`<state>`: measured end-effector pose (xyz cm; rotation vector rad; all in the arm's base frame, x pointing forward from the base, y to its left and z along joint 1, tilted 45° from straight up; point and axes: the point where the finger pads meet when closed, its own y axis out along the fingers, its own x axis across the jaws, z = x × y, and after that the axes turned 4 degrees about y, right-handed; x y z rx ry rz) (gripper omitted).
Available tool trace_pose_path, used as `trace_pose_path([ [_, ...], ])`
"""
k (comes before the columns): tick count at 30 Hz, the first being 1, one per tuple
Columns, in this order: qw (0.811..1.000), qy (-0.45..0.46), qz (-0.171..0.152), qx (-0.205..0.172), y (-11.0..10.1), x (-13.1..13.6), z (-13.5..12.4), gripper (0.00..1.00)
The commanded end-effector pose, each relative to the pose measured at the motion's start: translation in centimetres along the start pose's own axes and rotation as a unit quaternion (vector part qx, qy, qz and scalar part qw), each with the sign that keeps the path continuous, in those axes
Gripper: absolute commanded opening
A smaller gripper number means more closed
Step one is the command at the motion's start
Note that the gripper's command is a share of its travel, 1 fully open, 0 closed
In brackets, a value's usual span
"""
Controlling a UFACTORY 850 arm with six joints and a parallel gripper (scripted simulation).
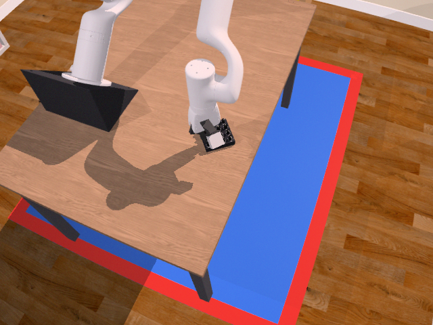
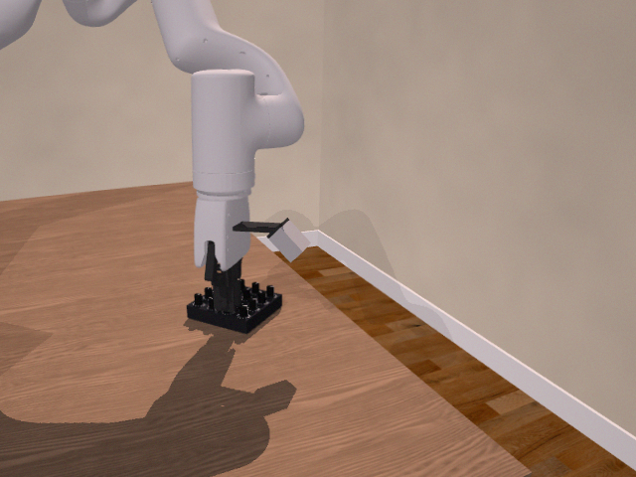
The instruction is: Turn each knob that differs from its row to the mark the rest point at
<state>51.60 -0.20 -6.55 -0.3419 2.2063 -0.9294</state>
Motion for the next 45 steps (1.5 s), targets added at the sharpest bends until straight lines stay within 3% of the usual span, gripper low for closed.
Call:
trace_pose_path([
  [1,1.000,0.000,0.000,0.001,-0.08,-0.04,0.06,0.08],
  [37,1.000,0.009,0.000,0.001,-0.08,-0.04,0.06,0.08],
  [45,0.996,0.092,0.000,0.001,-0.08,-0.04,0.06,0.08],
])
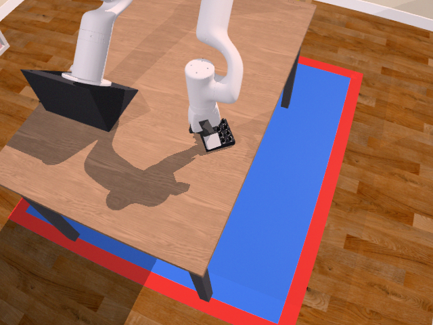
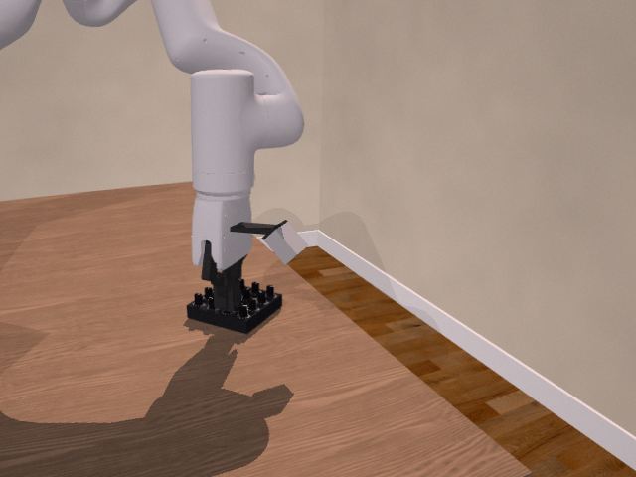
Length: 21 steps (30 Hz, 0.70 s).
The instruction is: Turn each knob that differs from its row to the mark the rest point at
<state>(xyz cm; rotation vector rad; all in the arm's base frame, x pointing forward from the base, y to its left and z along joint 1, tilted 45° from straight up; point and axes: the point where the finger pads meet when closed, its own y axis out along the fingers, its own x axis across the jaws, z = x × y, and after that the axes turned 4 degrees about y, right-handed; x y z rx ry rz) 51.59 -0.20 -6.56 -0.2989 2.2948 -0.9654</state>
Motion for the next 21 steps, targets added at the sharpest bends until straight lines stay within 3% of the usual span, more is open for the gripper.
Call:
trace_pose_path([
  [1,0.998,0.056,-0.001,0.000,-0.08,-0.06,0.06,0.08],
  [7,0.993,0.119,-0.001,0.000,-0.08,-0.06,0.06,0.08],
  [21,0.991,0.135,-0.001,0.000,-0.08,-0.06,0.06,0.08],
])
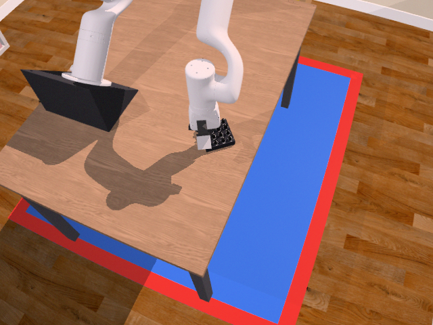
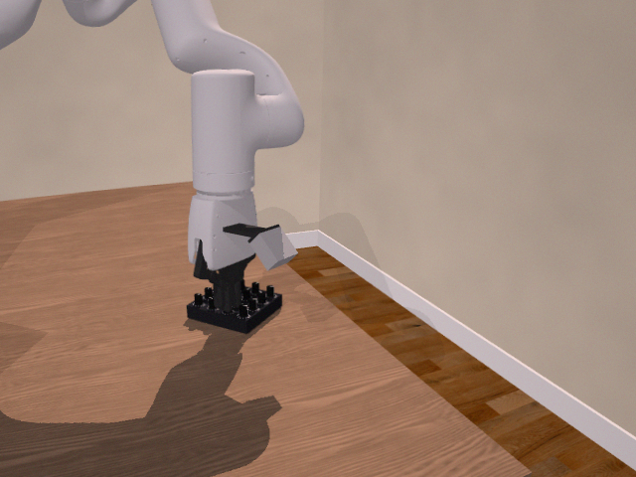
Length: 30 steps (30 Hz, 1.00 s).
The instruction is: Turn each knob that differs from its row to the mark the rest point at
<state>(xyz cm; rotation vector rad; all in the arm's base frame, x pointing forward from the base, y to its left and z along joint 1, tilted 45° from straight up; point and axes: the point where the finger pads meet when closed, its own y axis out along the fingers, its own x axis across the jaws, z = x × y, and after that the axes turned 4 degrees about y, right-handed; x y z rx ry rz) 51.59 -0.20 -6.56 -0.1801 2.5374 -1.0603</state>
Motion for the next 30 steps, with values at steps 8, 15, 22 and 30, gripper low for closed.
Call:
trace_pose_path([
  [8,1.000,0.000,0.001,0.001,-0.08,-0.07,0.05,0.19],
  [15,1.000,0.000,0.001,0.001,-0.08,-0.07,0.05,0.19],
  [22,1.000,0.000,0.001,0.001,-0.08,-0.07,0.05,0.19],
  [30,1.000,0.000,0.001,0.001,-0.31,-0.07,0.05,0.19],
])
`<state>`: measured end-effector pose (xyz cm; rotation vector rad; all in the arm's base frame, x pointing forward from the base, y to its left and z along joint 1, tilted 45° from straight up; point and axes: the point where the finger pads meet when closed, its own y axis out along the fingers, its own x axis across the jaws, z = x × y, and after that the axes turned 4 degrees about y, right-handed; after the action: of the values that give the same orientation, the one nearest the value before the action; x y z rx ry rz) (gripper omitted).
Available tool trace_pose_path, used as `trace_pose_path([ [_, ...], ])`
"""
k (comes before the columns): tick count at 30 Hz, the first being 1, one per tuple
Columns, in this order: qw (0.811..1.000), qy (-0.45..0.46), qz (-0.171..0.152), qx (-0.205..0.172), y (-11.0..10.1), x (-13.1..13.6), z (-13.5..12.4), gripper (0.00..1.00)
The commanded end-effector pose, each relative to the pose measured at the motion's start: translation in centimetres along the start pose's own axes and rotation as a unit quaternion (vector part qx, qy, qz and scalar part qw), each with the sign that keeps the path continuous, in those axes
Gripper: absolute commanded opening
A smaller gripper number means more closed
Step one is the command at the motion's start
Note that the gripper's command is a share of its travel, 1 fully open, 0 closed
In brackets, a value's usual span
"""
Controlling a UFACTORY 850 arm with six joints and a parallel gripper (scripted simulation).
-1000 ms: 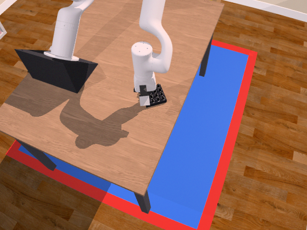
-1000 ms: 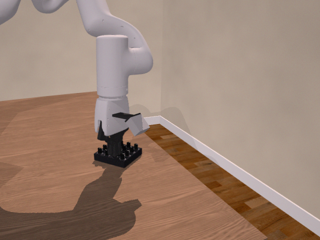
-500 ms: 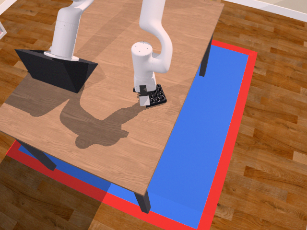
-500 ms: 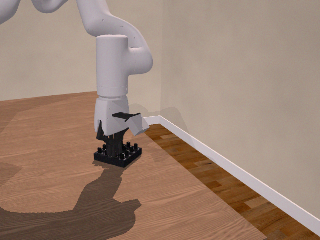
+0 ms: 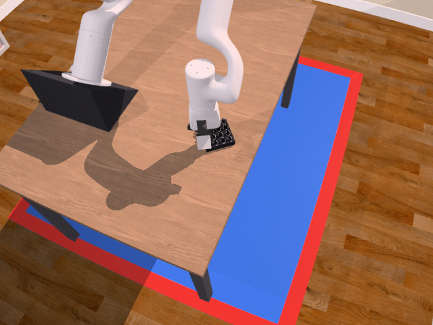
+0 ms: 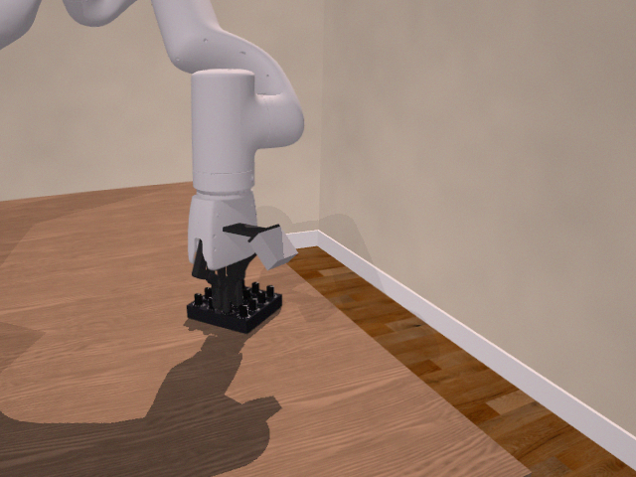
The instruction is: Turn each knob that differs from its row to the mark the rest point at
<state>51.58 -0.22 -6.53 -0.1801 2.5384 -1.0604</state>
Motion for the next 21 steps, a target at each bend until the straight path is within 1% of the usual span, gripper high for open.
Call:
trace_pose_path([
  [1,1.000,0.000,0.001,0.001,-0.4,-0.1,0.1,0.19],
  [15,1.000,0.000,0.001,0.001,-3.3,-0.1,0.1,0.19],
  [21,1.000,0.000,0.001,0.001,-3.6,-0.1,0.1,0.19],
])
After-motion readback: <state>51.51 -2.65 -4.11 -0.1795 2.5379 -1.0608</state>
